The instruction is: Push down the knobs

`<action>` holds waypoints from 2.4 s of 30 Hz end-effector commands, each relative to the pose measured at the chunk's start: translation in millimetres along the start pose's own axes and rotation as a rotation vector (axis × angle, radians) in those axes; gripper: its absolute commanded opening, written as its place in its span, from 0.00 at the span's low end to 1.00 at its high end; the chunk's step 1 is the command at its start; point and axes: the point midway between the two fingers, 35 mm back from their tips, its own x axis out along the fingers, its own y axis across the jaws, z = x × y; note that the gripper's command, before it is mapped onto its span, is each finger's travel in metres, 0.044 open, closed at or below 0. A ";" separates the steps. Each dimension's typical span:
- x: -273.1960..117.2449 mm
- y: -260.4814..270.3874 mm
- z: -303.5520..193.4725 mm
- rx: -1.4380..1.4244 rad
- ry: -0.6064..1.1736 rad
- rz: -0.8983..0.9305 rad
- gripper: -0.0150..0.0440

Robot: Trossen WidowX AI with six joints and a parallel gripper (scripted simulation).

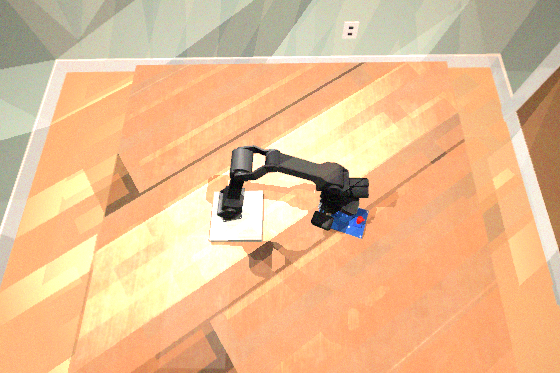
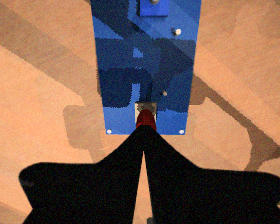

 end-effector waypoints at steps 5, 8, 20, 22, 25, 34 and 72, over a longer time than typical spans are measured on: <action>21.1 -0.3 1.8 0.003 0.020 -0.011 0.25; 20.3 -0.2 1.8 0.003 0.020 -0.011 0.25; 3.0 0.3 3.0 0.003 0.020 -0.011 0.25; -0.2 0.3 3.1 0.003 0.020 -0.011 0.25; -5.0 0.4 3.2 0.003 0.020 -0.011 0.25; -19.3 0.4 3.1 0.003 0.020 -0.011 0.25; -39.5 9.8 34.9 -0.725 -0.029 0.026 0.25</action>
